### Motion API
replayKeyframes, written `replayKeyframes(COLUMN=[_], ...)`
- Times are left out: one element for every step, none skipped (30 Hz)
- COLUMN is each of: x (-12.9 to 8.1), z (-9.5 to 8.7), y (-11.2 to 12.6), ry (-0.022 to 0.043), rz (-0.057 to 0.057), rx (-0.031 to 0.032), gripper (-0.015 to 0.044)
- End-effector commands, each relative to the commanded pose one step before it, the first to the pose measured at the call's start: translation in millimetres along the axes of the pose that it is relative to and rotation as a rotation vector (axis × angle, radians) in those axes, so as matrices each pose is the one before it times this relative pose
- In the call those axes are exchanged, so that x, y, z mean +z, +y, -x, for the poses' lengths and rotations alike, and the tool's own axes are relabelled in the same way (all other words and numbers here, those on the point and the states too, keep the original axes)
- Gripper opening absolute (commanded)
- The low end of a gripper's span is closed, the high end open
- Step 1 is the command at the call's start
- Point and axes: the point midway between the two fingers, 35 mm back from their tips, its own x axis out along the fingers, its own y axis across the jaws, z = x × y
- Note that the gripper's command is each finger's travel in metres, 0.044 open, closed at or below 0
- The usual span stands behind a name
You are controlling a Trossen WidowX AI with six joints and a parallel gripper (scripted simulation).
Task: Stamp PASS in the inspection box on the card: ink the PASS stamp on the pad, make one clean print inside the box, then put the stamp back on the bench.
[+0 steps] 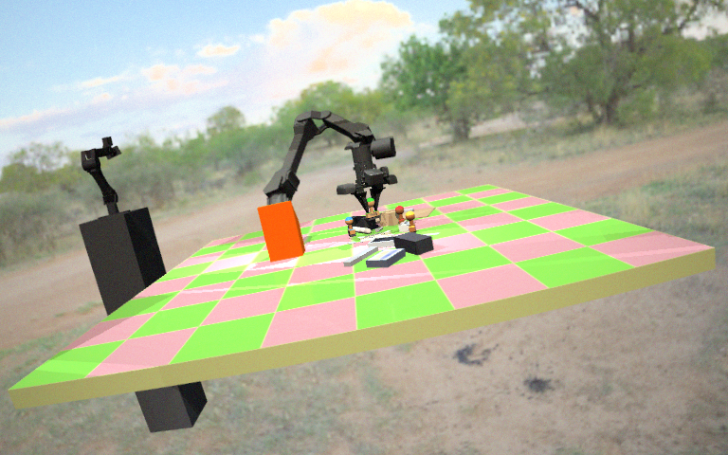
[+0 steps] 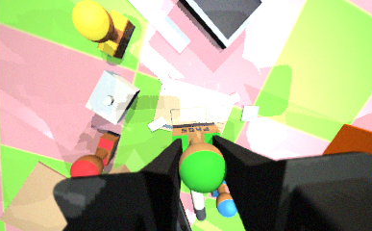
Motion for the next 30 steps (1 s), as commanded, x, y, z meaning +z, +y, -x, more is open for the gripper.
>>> replayKeyframes(x=[0.32,-0.11,-0.12,-0.13,-0.11,-0.07,1.0,2.97,4.88,5.76,5.63,5.48,5.33,5.18,5.03,4.87,4.72,4.56,4.39,4.23,4.06,3.89,3.72,3.55,3.37,3.2,3.02,2.85,2.67,2.5], z=[7.38,1.63,1.63,1.63,1.34,0.8,0.09,0.25,0.39,0.43,0.38,0.33,0.27,0.22,0.16,0.11,0.05,-0.01,-0.07,-0.13,-0.19,-0.25,-0.31,-0.37,-0.43,-0.49,-0.55,-0.61,-0.68,-0.74], y=[1.14,-0.13,-0.13,-0.14,-0.12,-0.07,-0.68,-2.05,-3.49,-4.34,-4.46,-4.58,-4.69,-4.8,-4.9,-5.0,-5.1,-5.18,-5.27,-5.34,-5.41,-5.48,-5.54,-5.59,-5.64,-5.68,-5.72,-5.75,-5.77,-5.79], ry=[-0.00781,0.00018,0.00019,0.00021,0.00018,0.00011,-0.00066,-0.00194,-0.00308,-0.00345,-0.00315,-0.00286,-0.00256,-0.00227,-0.00197,-0.00168,-0.00139,-0.0011,-0.00081,-0.00053,-0.00024,0.00004,0.00031,0.00058,0.00085,0.00111,0.00137,0.00162,0.00187,0.00211], rz=[0.0107,0.0,0.0,0.0,0.0,0.0,-0.0001,-0.0002,-0.0004,-0.0004,-0.0004,-0.0003,-0.0003,-0.0002,-0.0002,-0.0001,-0.0001,0.0,0.0,0.0001,0.0002,0.0002,0.0003,0.0004,0.0005,0.0006,0.0007,0.0008,0.0009,0.001], rx=[0.00234,0.00004,0.00004,0.00005,0.00005,0.00003,-0.0001,-0.00031,-0.00054,-0.00068,-0.00072,-0.00074,-0.00075,-0.00075,-0.00074,-0.00072,-0.00069,-0.00065,-0.0006,-0.00054,-0.00047,-0.00039,-0.0003,-0.0002,-0.00009,0.00003,0.00016,0.00029,0.00044,0.0006], gripper=[0.0,0.0,0.0,0.0,0.0,0.0,0.0,0.0,0.0,0.0,0.0,0.0,0.0,0.0,0.0,0.0,0.0,0.0,0.0,0.0,0.0,0.0,0.0,0.0,0.0,0.0,0.0,0.0,0.0,0.0])
